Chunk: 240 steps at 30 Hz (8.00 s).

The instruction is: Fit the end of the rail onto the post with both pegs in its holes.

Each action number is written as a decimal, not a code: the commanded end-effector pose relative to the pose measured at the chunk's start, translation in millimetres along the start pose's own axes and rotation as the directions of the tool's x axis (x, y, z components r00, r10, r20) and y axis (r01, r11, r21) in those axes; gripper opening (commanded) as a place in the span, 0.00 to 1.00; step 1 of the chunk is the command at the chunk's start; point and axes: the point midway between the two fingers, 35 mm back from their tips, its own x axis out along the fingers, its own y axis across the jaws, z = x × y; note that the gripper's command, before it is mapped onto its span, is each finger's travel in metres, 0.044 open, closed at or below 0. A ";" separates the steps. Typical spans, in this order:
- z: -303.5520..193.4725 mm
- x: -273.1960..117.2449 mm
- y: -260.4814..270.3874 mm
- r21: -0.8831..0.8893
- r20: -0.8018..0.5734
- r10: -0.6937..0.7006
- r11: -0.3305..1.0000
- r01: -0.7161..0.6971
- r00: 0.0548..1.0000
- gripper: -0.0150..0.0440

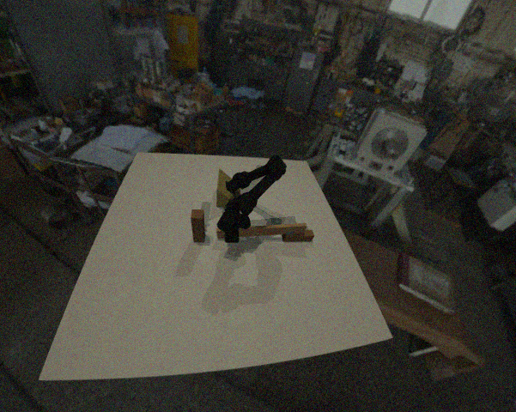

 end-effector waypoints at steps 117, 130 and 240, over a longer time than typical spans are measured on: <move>0.0 -35.3 -1.6 -0.002 0.005 -0.012 1.000 0.012 1.000 0.25; -0.1 -36.5 -1.8 -0.002 0.005 -0.012 1.000 0.012 1.000 0.25; -33.4 -37.0 -2.4 -0.003 0.003 -0.012 1.000 0.012 1.000 0.25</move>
